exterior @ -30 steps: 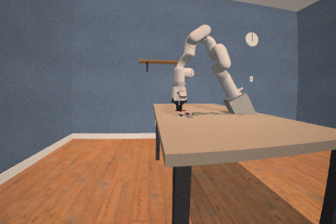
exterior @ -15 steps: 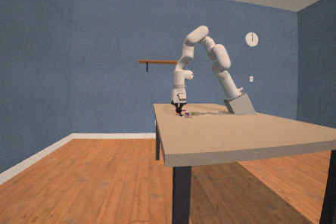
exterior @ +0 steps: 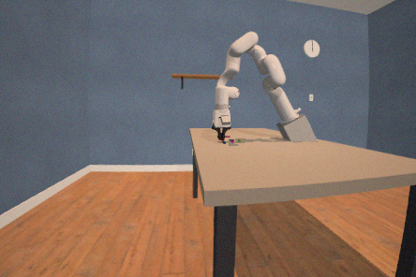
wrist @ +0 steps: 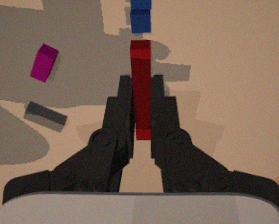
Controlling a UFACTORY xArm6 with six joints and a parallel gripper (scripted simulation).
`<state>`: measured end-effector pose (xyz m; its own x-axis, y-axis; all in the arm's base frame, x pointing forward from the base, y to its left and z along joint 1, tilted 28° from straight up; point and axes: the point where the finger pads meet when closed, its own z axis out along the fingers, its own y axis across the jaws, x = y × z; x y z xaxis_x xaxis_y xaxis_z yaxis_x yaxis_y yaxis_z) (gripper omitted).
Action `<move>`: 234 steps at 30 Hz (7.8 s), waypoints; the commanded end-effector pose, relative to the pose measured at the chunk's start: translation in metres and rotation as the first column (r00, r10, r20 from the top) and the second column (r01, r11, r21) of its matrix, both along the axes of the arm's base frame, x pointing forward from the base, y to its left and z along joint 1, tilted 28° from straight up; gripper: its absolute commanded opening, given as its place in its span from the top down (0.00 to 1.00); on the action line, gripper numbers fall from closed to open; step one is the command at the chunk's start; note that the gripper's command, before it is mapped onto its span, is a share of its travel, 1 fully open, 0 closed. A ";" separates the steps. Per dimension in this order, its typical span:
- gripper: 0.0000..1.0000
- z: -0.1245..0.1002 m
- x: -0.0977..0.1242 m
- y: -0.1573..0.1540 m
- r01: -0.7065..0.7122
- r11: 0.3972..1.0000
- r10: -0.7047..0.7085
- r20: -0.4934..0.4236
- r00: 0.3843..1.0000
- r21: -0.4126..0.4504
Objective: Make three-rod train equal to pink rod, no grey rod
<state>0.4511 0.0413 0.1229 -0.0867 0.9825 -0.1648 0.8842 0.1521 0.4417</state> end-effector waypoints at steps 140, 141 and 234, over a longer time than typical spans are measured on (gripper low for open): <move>0.76 -0.008 0.006 0.000 0.000 1.000 0.000 0.003 1.000 0.000; 0.76 -0.008 0.006 0.000 0.000 1.000 0.000 0.003 1.000 0.000; 0.00 0.147 -0.075 0.019 0.000 1.000 0.000 0.003 1.000 0.000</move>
<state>0.3756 0.0596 0.2678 -0.0869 0.9824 -0.1653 0.8846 0.1524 0.4407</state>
